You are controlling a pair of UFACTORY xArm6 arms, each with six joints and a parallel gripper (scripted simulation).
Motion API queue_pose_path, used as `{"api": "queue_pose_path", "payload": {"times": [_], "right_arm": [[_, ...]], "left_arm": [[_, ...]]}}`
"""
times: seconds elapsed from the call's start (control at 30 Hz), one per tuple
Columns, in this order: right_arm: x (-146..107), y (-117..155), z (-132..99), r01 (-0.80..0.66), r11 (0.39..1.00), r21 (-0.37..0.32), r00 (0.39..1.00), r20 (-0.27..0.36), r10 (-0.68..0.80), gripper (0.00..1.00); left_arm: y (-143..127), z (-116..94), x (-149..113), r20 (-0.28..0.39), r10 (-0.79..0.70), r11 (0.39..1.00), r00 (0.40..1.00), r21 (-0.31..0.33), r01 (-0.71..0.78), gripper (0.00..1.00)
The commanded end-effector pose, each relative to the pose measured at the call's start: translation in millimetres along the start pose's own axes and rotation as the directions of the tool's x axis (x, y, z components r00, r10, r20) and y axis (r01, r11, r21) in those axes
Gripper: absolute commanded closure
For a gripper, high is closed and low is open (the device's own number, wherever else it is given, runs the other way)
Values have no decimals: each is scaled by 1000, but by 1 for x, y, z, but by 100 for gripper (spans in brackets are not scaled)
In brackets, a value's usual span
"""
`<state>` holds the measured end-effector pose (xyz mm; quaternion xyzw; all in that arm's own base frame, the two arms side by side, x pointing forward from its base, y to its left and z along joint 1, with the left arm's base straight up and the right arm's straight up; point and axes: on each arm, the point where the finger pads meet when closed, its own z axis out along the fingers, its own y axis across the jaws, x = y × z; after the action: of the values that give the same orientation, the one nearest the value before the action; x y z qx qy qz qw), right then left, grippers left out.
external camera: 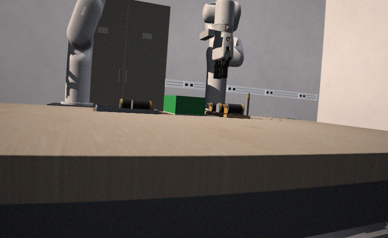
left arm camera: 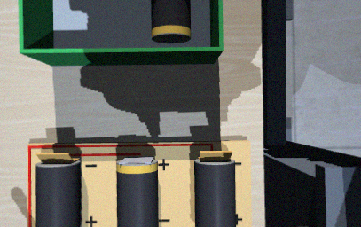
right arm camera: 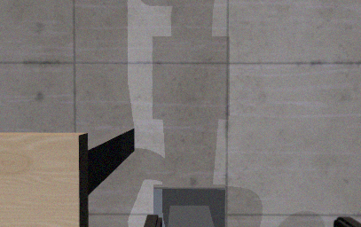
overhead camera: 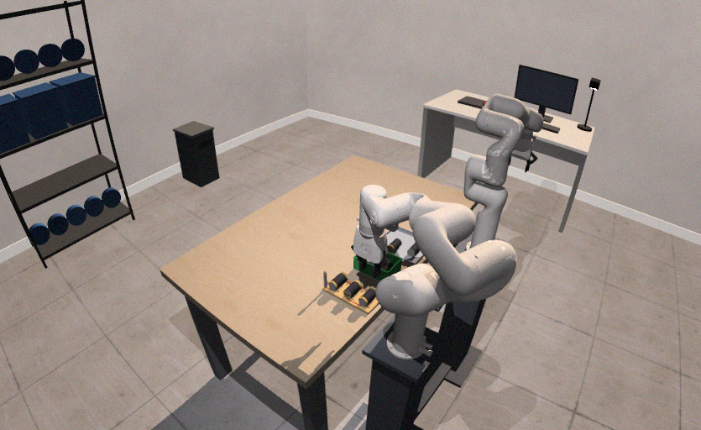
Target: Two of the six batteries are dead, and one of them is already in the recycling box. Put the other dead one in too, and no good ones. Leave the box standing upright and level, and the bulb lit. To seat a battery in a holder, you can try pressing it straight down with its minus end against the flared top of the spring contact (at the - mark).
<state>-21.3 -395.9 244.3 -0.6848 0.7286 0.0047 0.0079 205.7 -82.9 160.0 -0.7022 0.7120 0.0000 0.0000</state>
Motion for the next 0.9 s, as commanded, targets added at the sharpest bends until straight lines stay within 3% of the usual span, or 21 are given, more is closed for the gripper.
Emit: {"api": "queue_pose_path", "payload": {"times": [0.0, 0.1, 0.23, 0.3, 0.43, 0.87], "right_arm": [[3, 0, -6, 9, 1000, -4, 1000, -18, -9, 0], [3, 0, -6, 9, 1000, -4, 1000, -18, -9, 0], [3, 0, -6, 9, 1000, -4, 1000, -18, -9, 0], [3, 0, -6, 9, 1000, -4, 1000, -18, -9, 0], [3, 0, -6, 9, 1000, -4, 1000, -18, -9, 0], [3, 0, -6, 9, 1000, -4, 1000, -18, -9, 0]], "left_arm": [[-3, -4, 2, -9, 2, 1000, 1000, 13, -2, 49], [-3, 8, 2, -9, 2, 1000, 1000, 13, -2, 49], [-4, 43, 2, -9, 1, 1000, 1000, 13, -1, 49], [-4, 43, 2, -9, 1, 1000, 1000, 13, -1, 49], [-4, 65, 2, -9, 1, 1000, 1000, 13, -1, 49], [-4, 66, 2, -9, 1, 1000, 1000, 13, -1, 49]]}}
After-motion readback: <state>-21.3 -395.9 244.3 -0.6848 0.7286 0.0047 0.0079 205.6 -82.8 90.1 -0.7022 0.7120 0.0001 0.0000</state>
